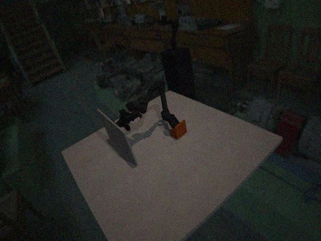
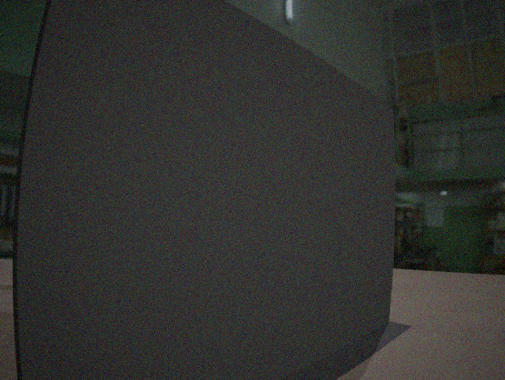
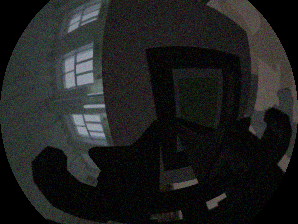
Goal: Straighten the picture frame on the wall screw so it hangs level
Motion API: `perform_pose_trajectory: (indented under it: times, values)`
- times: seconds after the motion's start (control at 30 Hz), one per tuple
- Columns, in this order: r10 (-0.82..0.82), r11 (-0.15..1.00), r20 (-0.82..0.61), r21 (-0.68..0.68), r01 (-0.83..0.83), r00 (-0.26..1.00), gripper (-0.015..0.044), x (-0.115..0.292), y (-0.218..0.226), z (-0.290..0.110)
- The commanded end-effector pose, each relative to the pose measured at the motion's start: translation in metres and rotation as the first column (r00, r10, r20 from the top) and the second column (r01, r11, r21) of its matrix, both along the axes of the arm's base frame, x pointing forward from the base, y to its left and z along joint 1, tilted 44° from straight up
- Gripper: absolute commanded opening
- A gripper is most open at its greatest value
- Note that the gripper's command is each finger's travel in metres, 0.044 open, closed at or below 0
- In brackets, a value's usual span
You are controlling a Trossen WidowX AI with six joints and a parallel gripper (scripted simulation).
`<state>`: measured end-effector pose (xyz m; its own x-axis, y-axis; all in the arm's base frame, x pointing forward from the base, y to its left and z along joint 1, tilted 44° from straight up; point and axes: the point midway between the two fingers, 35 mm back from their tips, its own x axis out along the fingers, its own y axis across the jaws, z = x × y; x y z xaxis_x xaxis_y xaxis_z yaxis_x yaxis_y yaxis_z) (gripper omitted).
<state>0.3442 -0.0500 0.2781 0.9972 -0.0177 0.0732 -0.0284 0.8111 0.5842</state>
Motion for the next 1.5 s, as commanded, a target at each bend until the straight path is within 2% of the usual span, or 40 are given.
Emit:
perform_pose_trajectory:
  times: [0.0,1.47]
  values:
    - [0.011,1.000,0.007,-0.005,-0.011,1.000,0.0000,-0.0001,0.0008,0.0043]
    - [0.003,1.000,0.006,-0.005,-0.003,1.000,0.0000,0.0000,-0.0065,0.0023]
